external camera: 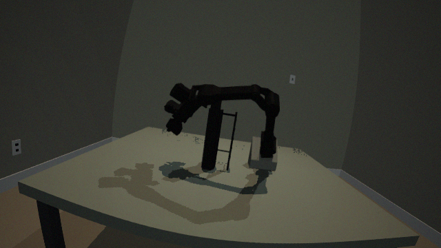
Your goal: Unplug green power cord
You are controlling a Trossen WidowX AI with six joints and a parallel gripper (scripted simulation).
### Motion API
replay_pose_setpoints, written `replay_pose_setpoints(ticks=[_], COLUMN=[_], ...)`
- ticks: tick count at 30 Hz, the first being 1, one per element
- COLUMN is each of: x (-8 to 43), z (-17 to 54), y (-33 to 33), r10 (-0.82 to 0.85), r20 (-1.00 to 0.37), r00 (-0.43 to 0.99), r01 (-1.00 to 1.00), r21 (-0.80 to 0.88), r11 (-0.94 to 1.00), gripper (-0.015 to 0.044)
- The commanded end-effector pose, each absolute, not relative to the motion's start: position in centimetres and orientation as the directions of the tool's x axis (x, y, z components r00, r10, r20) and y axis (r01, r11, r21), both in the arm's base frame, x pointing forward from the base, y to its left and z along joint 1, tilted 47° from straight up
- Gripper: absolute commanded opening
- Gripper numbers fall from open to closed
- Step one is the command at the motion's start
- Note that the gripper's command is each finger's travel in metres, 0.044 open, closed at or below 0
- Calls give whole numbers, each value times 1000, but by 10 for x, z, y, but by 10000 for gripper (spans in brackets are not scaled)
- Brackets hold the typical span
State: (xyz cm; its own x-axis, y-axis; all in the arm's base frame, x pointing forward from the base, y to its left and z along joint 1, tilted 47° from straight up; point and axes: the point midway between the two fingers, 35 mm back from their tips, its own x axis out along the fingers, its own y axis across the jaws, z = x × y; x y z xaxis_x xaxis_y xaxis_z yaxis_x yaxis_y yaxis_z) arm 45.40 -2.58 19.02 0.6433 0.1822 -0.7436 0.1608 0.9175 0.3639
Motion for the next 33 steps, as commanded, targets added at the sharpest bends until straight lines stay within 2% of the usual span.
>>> replay_pose_setpoints(ticks=[1, 7, 12, 16, 18, 20, 33], x=[438, 411, 353, 306, 276, 260, 258], z=[155, 113, 68, 47, 41, 40, 40], y=[-60, -114, -121, -117, -110, -105, -105], r10=[175, 158, 333, 509, 635, 709, 717], r20=[-811, -881, -906, -847, -764, -697, -688], r00=[558, 446, 260, 152, 115, 110, 110], r01=[324, 584, 827, 960, 993, 983, 980], r21=[408, 420, 387, 250, 92, -29, -45], r11=[854, 694, 408, 129, -68, -181, -194], gripper=[160, 160, 160, 160, 160, 160, 160])
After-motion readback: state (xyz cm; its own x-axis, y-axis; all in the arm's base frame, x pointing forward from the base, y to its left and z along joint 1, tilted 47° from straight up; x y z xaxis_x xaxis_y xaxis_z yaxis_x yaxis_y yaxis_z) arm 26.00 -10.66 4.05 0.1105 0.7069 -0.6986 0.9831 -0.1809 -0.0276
